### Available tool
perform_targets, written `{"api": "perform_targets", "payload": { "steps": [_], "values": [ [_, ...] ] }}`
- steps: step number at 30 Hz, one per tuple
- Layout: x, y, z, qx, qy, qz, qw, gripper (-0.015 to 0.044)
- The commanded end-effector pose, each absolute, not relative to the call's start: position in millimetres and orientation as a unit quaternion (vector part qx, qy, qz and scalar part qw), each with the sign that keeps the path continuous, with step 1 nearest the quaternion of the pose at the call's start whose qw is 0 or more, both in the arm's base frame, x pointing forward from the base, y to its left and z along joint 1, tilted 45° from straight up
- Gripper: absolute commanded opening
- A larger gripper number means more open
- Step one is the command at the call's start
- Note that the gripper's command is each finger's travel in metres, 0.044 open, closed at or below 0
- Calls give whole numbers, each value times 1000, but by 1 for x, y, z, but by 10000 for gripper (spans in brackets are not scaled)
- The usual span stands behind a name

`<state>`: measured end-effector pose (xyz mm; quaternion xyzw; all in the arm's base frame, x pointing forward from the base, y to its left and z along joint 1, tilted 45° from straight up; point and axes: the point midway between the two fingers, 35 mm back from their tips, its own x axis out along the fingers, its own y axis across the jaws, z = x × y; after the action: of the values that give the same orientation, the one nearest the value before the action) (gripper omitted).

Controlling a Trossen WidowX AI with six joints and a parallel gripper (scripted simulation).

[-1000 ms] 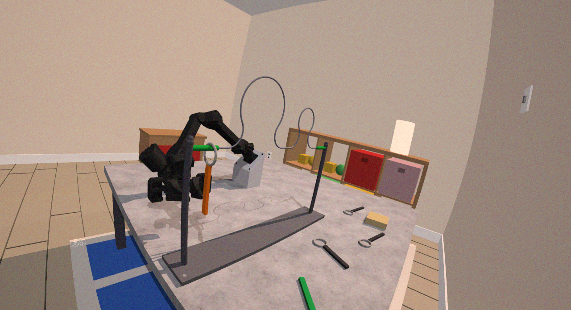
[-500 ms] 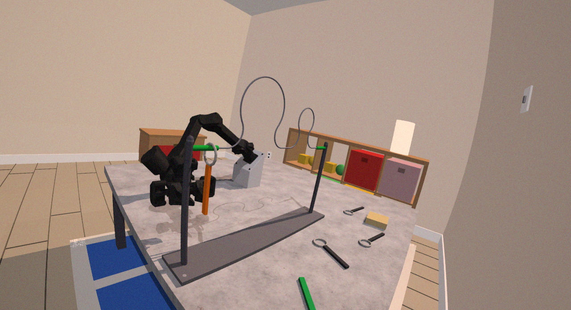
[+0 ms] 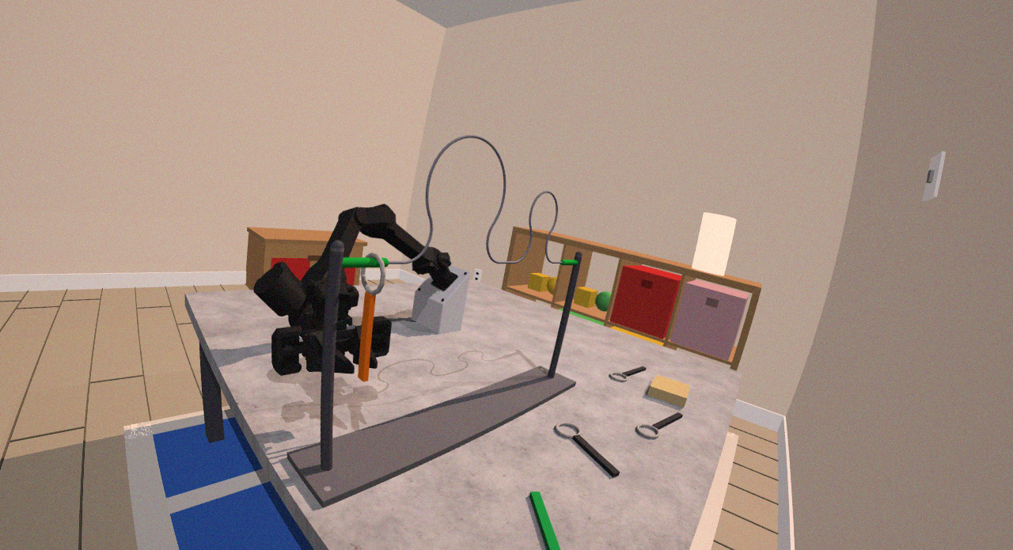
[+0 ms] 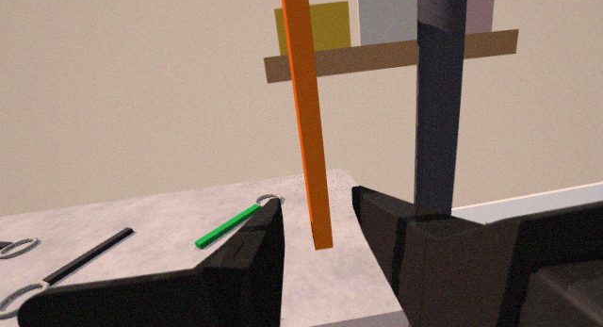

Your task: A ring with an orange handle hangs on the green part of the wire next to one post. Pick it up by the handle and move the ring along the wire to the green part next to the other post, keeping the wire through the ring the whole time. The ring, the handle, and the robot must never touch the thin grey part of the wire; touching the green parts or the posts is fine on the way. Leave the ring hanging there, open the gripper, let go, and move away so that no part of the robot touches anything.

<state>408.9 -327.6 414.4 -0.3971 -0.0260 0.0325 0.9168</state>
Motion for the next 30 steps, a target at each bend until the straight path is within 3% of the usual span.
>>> {"api": "perform_targets", "payload": {
  "steps": [1,30],
  "values": [
    [416,-327,418,-401,-28,31,915,160],
    [436,-324,418,-400,-28,30,915,160]
  ]
}}
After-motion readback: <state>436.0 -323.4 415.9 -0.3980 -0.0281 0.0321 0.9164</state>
